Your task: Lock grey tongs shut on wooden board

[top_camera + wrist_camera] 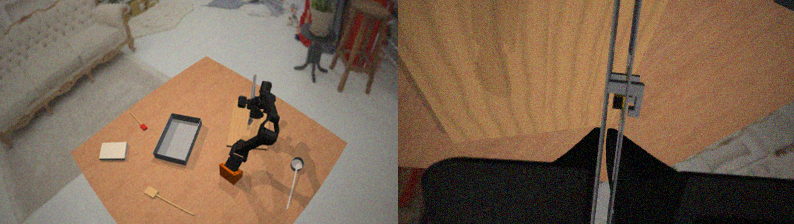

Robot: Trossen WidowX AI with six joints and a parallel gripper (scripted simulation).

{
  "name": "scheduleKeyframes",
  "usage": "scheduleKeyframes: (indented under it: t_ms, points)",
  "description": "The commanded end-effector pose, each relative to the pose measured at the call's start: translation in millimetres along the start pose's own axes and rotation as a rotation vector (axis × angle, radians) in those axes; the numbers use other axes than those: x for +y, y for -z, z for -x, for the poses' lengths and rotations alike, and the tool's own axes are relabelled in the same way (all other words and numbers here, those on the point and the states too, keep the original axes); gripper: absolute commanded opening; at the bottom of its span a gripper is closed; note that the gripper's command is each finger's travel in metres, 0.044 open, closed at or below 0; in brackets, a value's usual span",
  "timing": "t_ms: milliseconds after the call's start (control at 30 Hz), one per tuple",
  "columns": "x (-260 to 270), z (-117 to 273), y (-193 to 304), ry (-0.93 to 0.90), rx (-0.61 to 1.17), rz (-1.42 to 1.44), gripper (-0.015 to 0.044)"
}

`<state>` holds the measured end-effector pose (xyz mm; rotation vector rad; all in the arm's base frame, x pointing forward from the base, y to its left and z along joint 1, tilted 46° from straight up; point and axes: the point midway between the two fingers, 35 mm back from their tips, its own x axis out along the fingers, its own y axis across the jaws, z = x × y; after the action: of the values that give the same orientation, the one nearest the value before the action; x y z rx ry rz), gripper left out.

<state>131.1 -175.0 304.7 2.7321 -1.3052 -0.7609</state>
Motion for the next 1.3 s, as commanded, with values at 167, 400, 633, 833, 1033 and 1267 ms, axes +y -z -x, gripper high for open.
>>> scheduleKeyframes:
  t_ms: [167,400,633,833,1033,1267]
  points:
    - [-1.7,3.1,3.2,-0.024,-0.168,0.011,-0.0150]
    - [-2.7,6.1,4.4,-0.057,-0.292,0.055,-0.0150]
    - [-2.8,10.9,8.4,-0.103,-0.399,0.123,-0.0150]
    - [-2.4,15.6,14.5,-0.150,-0.471,0.196,-0.0150]
    - [-2.3,16.2,15.3,-0.155,-0.478,0.205,-0.0150]
    - [-2.2,14.7,15.0,-0.157,-0.479,0.205,-0.0150]
